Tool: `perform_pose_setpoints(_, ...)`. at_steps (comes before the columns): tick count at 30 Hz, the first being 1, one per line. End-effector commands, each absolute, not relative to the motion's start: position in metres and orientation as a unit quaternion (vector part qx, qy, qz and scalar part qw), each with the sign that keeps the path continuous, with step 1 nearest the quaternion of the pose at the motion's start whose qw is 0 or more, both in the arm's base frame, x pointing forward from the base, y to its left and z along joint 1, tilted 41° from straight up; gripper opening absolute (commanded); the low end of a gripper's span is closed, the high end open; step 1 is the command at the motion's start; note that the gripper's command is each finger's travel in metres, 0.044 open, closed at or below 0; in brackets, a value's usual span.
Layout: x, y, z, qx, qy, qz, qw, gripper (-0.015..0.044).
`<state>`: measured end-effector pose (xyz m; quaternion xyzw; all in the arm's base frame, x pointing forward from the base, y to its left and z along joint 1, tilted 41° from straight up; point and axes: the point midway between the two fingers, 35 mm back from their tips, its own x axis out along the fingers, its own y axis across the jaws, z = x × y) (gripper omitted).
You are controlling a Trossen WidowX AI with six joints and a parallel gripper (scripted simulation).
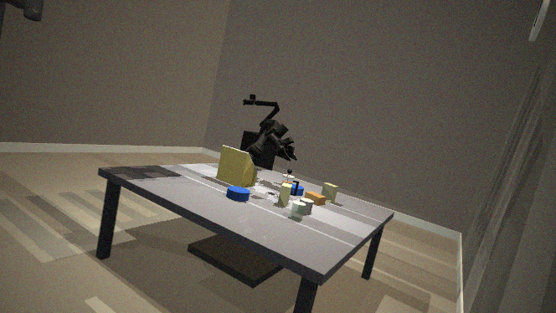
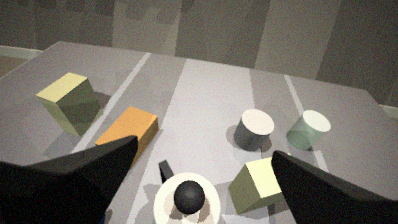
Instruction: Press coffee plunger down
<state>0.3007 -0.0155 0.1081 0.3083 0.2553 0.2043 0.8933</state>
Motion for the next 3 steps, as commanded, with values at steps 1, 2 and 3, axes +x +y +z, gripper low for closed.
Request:
perform_pose_setpoints(1, 0.2970, -0.0200, 0.1205, 0.305, 0.250, 0.209, 0.895, 0.0440)
perform_pose_setpoints(2, 0.2969, -0.0199, 0.1202, 0.305, 0.250, 0.209, 0.895, 0.0440)
perform_pose_setpoints(3, 0.2969, -0.0199, 0.1202, 0.305, 0.250, 0.209, 0.895, 0.0440)
